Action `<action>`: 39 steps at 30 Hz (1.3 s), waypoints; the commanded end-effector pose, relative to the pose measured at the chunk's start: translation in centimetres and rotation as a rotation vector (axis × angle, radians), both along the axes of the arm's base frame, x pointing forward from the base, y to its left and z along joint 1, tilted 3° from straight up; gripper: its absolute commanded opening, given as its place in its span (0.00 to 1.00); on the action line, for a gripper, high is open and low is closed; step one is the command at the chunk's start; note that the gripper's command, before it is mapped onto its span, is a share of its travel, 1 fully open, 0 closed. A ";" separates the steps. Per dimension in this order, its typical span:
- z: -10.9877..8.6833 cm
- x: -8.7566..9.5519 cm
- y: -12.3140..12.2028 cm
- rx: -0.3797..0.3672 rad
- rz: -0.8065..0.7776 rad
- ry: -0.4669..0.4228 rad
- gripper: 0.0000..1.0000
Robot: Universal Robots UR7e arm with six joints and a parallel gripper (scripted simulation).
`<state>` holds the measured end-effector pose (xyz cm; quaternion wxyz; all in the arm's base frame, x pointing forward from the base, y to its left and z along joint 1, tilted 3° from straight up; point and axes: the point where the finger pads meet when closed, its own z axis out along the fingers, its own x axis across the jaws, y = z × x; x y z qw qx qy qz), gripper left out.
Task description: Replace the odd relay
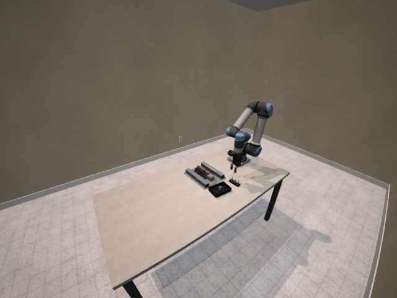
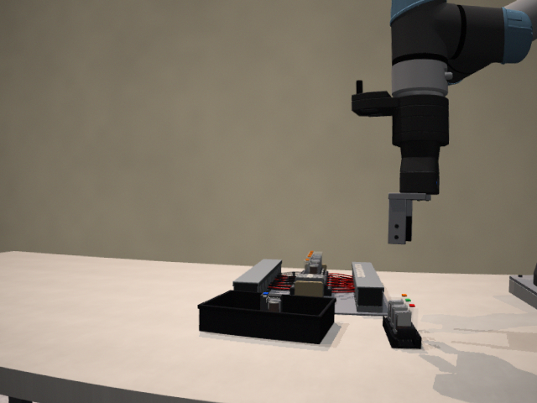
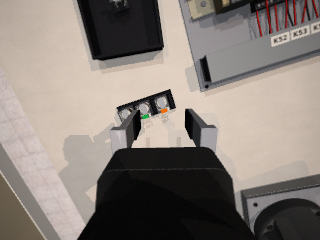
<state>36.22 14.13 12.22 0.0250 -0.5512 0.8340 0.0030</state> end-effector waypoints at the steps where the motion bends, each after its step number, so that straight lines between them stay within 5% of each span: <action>1: 0.0 0.0 0.0 0.004 -0.157 0.004 1.00; 12: 0.0 0.0 0.0 0.004 -0.157 0.004 1.00; 17: 0.0 0.0 0.0 0.012 -0.384 0.011 1.00; 39: 0.0 0.0 0.0 0.016 -0.487 0.014 1.00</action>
